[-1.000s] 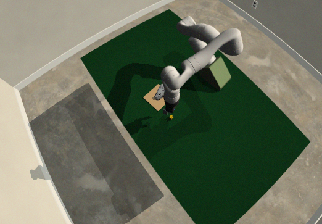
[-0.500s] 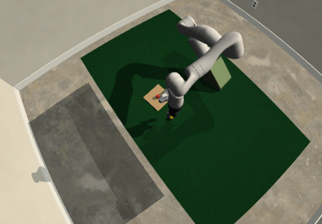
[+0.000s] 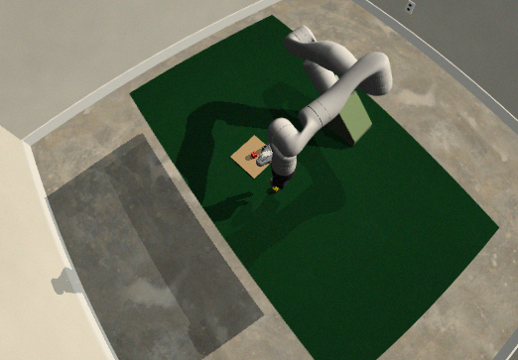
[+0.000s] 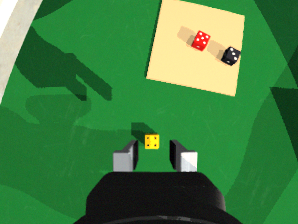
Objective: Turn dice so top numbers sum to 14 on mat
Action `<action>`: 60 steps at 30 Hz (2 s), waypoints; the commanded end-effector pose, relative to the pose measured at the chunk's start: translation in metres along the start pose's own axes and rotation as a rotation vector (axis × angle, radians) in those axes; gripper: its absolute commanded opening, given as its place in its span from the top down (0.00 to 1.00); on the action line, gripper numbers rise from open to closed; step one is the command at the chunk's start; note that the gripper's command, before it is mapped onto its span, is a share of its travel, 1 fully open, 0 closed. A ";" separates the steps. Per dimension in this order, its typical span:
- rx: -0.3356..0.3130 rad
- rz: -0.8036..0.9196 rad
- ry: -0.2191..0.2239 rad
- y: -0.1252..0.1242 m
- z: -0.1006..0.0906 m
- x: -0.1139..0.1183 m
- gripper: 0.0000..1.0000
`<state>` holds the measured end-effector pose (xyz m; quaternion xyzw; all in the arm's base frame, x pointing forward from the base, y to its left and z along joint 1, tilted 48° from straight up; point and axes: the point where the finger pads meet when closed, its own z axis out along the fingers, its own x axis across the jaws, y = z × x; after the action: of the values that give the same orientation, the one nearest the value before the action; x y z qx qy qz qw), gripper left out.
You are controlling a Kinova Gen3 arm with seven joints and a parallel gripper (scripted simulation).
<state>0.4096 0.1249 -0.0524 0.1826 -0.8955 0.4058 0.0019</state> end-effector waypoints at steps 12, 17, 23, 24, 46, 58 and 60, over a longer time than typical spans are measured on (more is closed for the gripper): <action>-0.001 0.000 -0.002 0.000 -0.001 0.000 0.30; -0.001 0.000 -0.002 0.000 -0.001 0.000 0.30; -0.001 0.000 -0.002 0.000 -0.001 0.000 0.30; -0.001 0.000 -0.002 0.000 -0.001 0.000 0.30; 0.000 0.001 -0.003 0.000 0.003 -0.001 0.30; 0.000 0.001 -0.003 0.000 0.015 -0.001 0.30; 0.000 0.001 -0.003 0.001 0.018 -0.001 0.30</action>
<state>0.4130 0.1146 -0.0640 0.1834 -0.8959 0.4045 0.0003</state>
